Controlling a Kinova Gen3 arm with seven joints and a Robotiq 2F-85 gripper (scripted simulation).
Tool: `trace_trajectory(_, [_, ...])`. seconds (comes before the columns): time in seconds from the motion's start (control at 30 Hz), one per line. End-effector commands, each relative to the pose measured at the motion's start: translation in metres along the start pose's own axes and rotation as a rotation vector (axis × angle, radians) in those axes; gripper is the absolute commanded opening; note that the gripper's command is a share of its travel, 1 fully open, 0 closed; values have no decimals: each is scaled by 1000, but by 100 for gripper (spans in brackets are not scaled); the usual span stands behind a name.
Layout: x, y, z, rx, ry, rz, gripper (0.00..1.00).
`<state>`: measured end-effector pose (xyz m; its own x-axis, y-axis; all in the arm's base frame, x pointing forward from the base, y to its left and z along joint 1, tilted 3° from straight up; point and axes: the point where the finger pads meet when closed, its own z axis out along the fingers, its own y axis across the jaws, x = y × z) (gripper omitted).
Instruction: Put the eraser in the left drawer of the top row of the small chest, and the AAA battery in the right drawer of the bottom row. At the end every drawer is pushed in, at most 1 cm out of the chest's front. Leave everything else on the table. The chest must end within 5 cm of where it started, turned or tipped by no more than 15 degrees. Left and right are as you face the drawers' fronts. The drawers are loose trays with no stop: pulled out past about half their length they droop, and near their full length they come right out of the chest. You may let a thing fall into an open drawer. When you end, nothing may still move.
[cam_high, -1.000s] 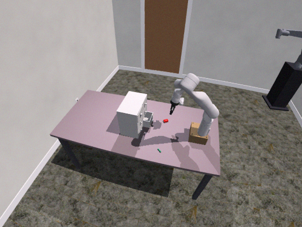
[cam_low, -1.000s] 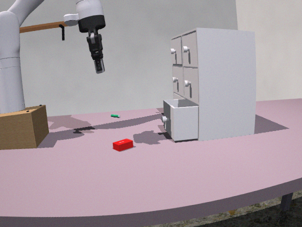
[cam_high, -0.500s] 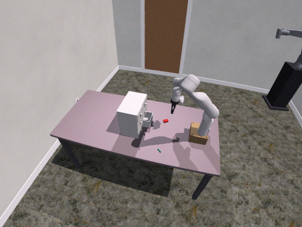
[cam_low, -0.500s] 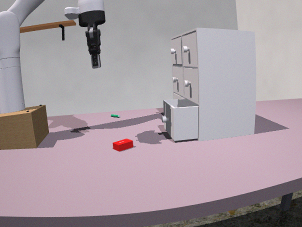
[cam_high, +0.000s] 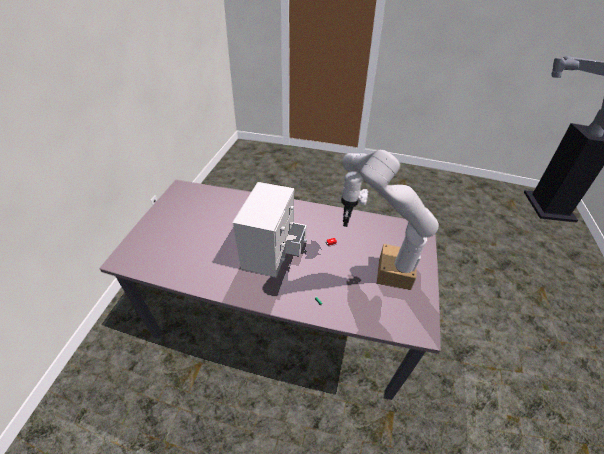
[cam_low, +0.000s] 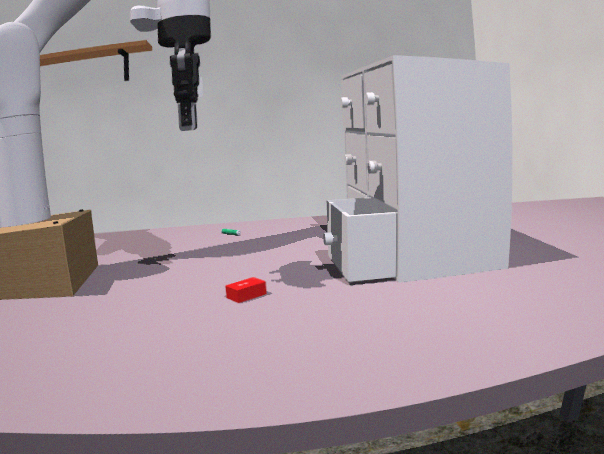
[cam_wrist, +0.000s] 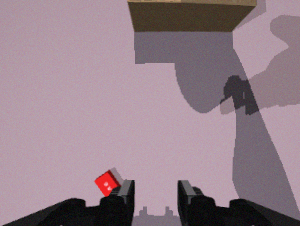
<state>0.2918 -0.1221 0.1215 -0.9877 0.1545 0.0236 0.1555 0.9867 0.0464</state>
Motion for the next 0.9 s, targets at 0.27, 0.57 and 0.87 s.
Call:
trace_trajectory(0.27, [1,0,-3,2,13,-2,33])
trace_trajectory(0.57, [1,0,-4,2,18,-2,33])
trace_trajectory(0.87, [1,0,-4,2,18,-2,33])
